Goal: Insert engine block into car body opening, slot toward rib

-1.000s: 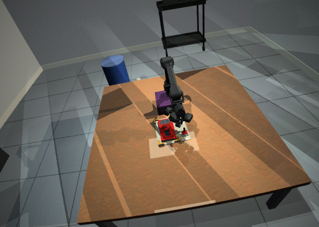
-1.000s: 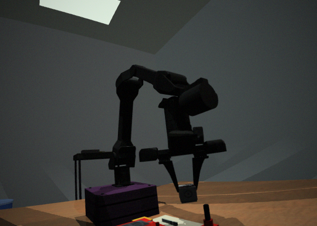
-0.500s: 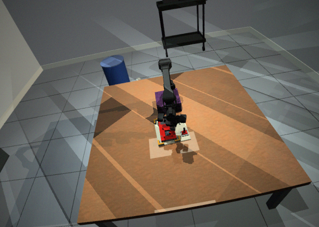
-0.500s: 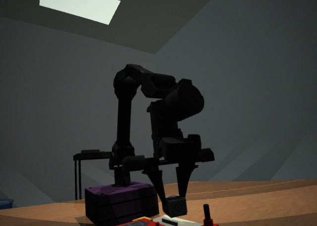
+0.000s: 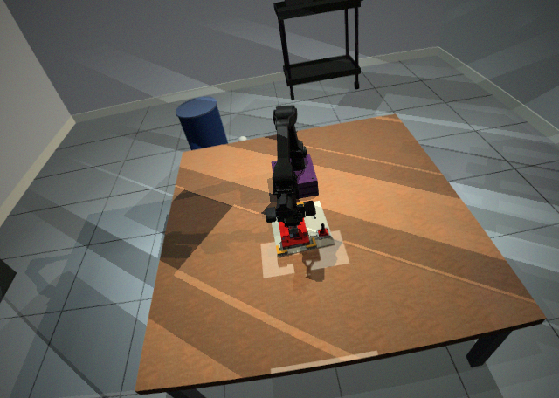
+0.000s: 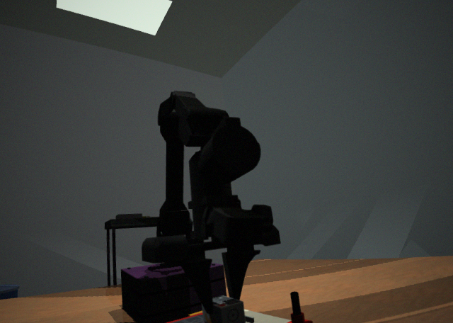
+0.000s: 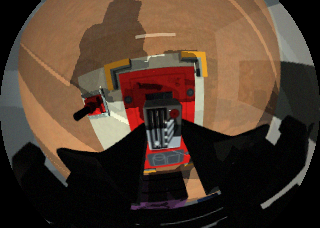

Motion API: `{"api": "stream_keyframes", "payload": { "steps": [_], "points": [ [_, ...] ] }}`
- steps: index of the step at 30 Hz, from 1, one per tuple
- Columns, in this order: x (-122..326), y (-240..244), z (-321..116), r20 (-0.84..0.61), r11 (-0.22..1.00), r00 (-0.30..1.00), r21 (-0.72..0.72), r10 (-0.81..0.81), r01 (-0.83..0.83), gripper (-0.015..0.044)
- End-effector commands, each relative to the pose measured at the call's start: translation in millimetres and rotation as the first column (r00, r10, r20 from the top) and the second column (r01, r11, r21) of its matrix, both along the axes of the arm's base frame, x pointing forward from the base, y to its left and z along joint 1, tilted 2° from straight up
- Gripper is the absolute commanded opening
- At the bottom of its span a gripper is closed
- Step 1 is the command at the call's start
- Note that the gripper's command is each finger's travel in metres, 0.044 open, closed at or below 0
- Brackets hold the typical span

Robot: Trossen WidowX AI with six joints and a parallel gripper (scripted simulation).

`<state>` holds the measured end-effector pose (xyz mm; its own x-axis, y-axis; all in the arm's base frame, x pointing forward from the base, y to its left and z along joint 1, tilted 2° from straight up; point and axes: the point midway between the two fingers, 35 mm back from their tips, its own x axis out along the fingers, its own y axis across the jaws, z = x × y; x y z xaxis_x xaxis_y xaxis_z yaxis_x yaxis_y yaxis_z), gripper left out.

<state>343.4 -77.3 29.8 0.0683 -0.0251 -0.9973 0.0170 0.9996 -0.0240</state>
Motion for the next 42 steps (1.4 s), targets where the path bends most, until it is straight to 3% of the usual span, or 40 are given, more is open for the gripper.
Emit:
{"api": "stream_keyframes", "payload": {
  "steps": [1, 5, 18, 26, 42],
  "points": [
    [0.8, -2.7, -1.0, 0.003, 0.999, 0.999, 0.0, 0.037, -0.037, 0.0052],
    [0.9, -2.7, -0.9, 0.002, 0.998, 0.998, -0.001, 0.06, -0.06, 0.0157],
    [0.9, -2.6, -1.0, 0.001, 0.996, 0.996, -0.003, 0.086, -0.086, 0.0159],
    [1.7, -2.2, -0.9, 0.004, 1.0, 1.0, 0.005, -0.023, 0.023, 0.0159],
    [1.6, -2.1, -0.9, 0.003, 0.999, 0.999, 0.0, 0.041, -0.041, 0.0159]
  ]
}}
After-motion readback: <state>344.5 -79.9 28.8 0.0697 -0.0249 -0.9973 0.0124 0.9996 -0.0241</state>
